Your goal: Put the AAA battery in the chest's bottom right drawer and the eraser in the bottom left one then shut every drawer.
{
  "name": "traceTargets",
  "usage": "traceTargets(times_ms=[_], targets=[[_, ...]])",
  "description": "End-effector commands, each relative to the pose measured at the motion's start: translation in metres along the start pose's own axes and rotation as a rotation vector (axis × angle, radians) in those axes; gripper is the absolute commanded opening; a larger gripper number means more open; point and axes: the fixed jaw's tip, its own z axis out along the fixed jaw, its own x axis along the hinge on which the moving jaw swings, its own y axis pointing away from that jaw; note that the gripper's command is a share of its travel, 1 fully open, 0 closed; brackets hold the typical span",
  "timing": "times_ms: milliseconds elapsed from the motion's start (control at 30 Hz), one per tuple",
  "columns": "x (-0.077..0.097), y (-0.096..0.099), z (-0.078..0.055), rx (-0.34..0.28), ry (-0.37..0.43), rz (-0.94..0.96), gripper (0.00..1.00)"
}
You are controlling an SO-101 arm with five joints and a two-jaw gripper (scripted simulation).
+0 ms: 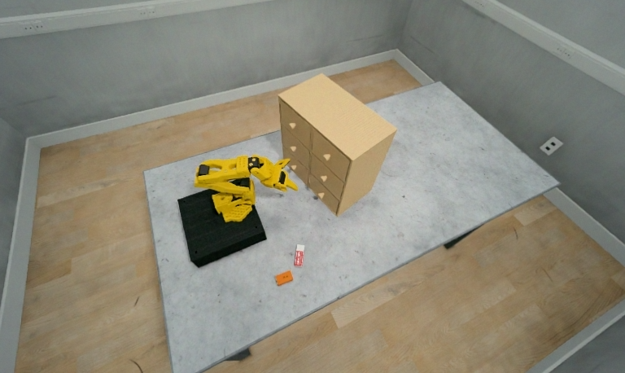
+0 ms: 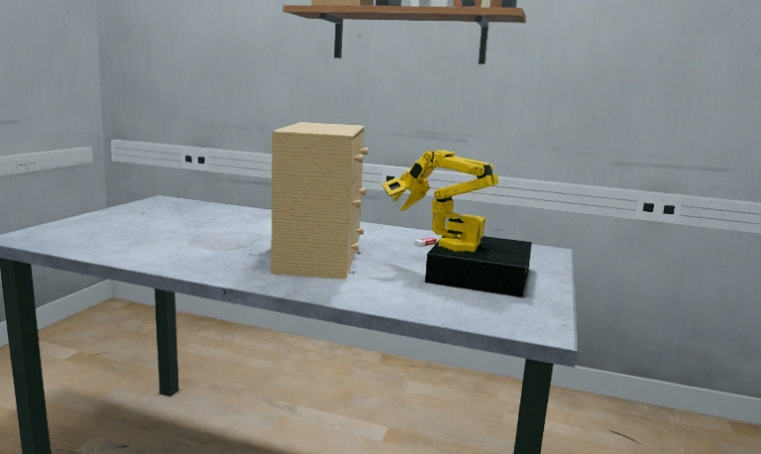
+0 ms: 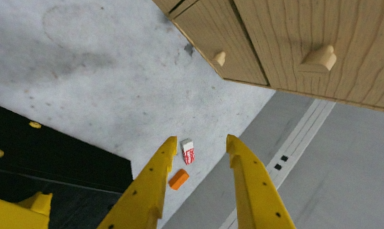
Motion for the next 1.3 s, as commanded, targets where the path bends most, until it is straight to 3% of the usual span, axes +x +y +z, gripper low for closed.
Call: traceTargets(times_ms=[0, 1267], targets=[[0.0019, 0.0043, 0.0018, -0.018, 0.010, 0.089, 0.21], [0.0002, -0.0001, 0.0020, -0.003, 0.028, 0.944, 0.21]])
